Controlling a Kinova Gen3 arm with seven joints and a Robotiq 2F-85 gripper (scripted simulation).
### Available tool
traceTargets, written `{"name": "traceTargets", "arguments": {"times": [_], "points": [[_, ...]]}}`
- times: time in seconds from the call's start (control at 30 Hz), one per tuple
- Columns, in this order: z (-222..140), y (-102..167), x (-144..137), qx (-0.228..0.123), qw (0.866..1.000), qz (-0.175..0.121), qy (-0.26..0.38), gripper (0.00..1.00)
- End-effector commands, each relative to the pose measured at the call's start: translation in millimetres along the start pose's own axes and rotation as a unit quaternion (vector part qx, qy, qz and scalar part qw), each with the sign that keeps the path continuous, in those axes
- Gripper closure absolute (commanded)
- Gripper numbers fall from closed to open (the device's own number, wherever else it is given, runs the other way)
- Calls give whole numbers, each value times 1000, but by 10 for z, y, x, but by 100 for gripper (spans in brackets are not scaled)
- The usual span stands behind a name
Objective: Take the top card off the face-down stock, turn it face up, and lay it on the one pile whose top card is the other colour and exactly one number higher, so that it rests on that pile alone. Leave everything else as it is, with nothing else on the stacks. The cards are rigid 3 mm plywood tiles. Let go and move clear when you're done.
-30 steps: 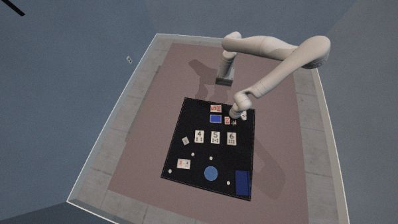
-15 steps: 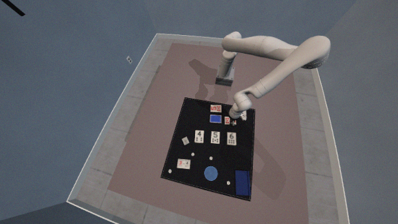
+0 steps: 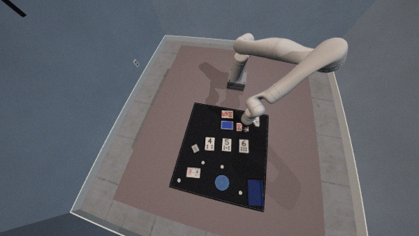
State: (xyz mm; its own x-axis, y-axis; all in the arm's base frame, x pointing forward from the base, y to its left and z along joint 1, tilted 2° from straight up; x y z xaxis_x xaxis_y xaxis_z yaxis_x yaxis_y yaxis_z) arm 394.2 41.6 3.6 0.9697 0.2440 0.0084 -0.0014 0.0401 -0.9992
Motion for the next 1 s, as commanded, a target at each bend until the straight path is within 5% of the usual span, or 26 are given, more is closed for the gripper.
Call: {"name": "traceTargets", "arguments": {"times": [0.0, 0.97], "points": [[-14, 5, 28, -1, 1000, -3, -5, 28], [-15, -80, 9, -1, 1000, -2, -4, 28]]}}
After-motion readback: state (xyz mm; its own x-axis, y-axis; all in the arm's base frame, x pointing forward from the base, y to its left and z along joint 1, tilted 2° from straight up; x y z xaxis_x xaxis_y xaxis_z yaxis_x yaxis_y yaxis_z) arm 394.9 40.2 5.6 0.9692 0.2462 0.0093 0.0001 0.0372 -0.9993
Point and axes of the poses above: the point where the finger pads meet when closed, its own y axis out along the fingers, its own x axis across the jaws, z = x × y, the point moved 8 cm from there along -y, back along the fingers, and after that the axes turned 15 degrees about -y, right-handed, at the moved point
